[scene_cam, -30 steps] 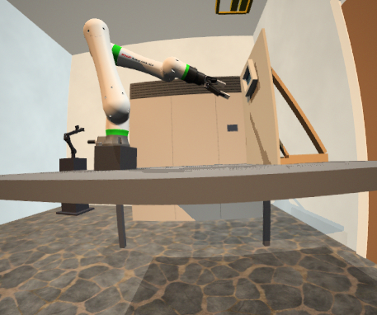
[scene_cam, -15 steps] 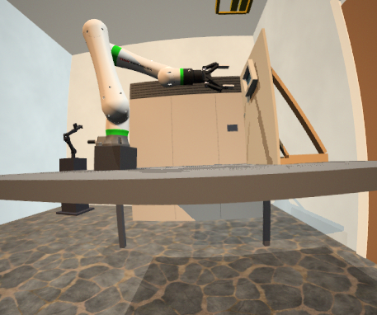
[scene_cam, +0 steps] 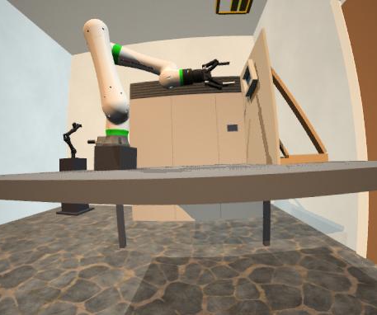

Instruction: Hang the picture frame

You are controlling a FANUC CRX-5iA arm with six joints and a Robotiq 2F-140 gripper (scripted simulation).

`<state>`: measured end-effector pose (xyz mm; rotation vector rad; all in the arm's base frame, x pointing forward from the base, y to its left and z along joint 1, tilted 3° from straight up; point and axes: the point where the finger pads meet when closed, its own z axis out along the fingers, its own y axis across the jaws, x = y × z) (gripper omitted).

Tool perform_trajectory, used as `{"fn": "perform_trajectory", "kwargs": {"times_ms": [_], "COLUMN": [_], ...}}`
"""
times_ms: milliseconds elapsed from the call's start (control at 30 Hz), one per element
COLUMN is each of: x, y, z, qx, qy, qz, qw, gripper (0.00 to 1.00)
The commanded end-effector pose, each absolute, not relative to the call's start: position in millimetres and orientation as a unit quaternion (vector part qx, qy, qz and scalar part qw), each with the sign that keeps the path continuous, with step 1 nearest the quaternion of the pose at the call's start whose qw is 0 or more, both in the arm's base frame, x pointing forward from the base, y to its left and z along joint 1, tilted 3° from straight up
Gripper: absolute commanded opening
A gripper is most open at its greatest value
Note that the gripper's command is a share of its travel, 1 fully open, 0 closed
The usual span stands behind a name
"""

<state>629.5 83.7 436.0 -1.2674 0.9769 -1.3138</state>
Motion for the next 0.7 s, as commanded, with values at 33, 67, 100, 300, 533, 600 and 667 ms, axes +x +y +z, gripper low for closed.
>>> {"fn": "perform_trajectory", "kwargs": {"times_ms": [33,67,100,300,533,600,667], "x": [629.5,629.5,629.5,629.5,629.5,629.5,629.5], "y": [83.5,83.5,83.5,83.5,83.5,83.5,83.5], "z": [436.5,436.5,436.5,436.5,436.5,436.5,436.5], "qx": [-0.526,-0.526,-0.526,-0.526,-0.526,-0.526,-0.526], "qy": [0.407,0.407,0.407,0.407,0.407,0.407,0.407], "qz": [-0.546,-0.546,-0.546,-0.546,-0.546,-0.546,-0.546], "qw": [0.509,0.509,0.509,0.509,0.509,0.509,0.509], "gripper": [1.0,1.0,1.0,0.29,0.29,0.29,0.29]}}
